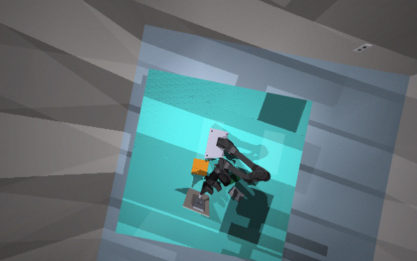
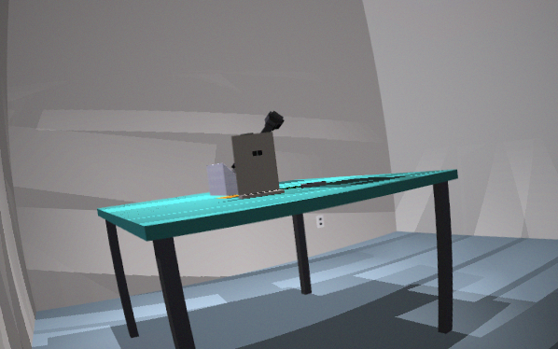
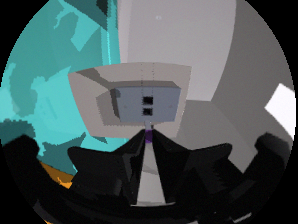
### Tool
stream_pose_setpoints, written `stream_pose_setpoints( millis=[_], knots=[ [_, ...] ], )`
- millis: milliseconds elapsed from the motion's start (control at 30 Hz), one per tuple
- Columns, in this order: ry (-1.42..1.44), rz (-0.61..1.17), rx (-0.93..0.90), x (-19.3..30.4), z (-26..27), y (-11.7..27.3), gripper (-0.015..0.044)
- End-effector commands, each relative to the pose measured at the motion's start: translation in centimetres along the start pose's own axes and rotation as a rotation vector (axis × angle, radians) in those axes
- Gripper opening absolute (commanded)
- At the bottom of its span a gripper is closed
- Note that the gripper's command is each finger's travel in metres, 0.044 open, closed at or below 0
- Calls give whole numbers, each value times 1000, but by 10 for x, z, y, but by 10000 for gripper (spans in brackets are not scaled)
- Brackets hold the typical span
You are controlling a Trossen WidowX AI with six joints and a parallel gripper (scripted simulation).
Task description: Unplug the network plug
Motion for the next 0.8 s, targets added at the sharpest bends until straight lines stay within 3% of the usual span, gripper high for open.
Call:
stream_pose_setpoints(
  millis=[0,767],
  knots=[
    [5,1,-7,2,1,5,0],
    [6,2,-8,6,1,18,0]
  ],
)
Point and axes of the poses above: the point midway between the two fingers, 35 mm back from their tips, its own y axis back along the fingers, its own z axis across the jaws, x = y × z, the point moved 2 cm from there along y, back along the fingers, and after that the axes turned 13 degrees about -y, right-handed, at the moved point
